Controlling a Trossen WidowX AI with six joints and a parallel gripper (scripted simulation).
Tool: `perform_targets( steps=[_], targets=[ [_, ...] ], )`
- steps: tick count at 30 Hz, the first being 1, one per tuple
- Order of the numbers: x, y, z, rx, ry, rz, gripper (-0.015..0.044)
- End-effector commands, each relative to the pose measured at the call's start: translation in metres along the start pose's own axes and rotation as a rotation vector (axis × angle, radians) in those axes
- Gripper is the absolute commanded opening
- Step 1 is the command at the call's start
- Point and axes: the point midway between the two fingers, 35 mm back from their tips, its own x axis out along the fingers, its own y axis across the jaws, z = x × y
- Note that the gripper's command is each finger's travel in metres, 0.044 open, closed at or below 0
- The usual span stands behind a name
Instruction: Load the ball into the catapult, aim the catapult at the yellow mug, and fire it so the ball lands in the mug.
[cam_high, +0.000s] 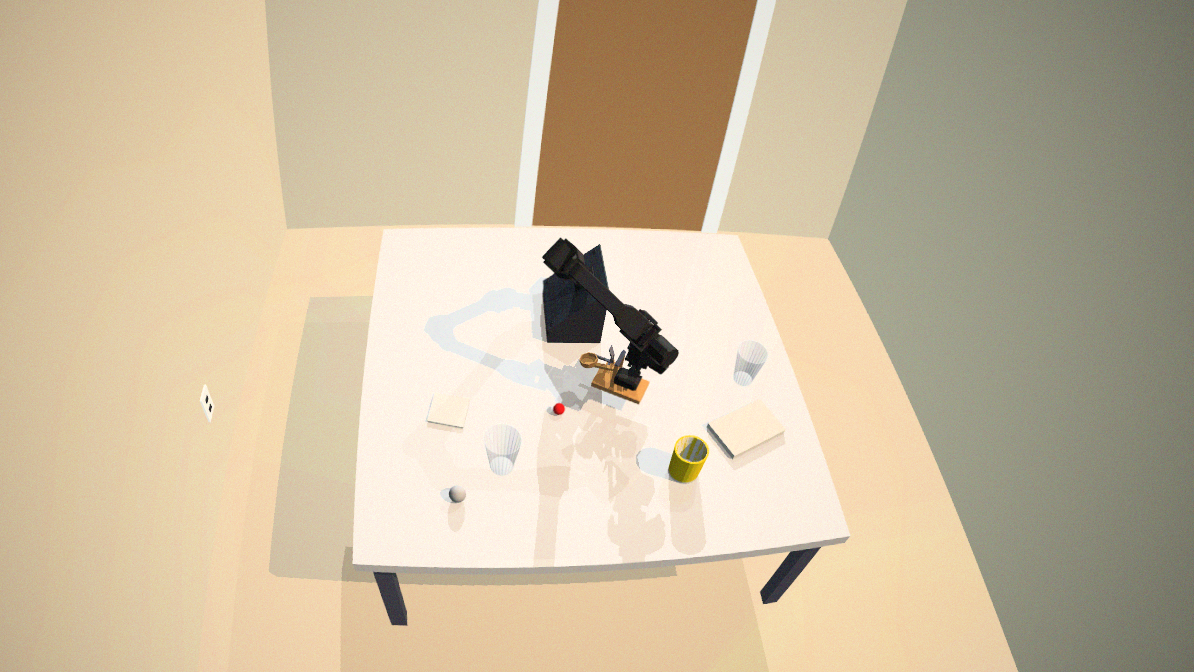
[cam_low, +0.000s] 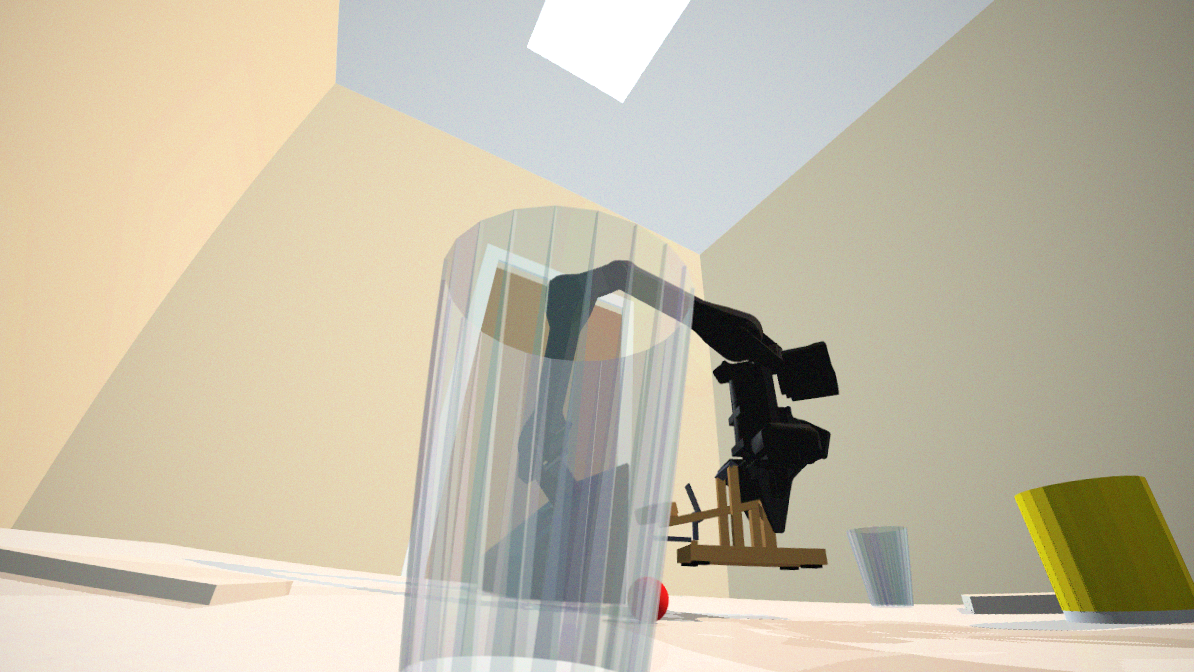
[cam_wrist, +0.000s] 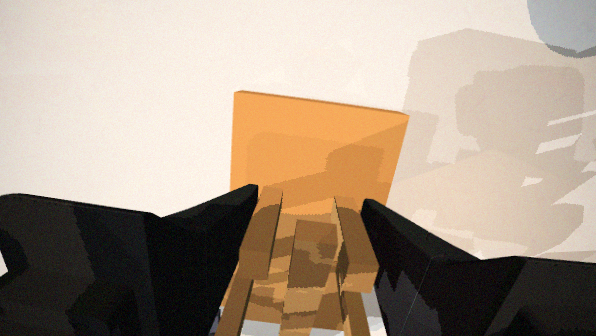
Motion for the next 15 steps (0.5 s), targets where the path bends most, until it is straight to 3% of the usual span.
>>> perform_targets(
  steps=[1, 15],
  targets=[
    [-0.002, 0.011, 0.005, 0.157, -0.004, -0.002, 0.0],
    [0.0, 0.03, 0.011, 0.628, -0.001, -0.003, 0.0]
  ],
)
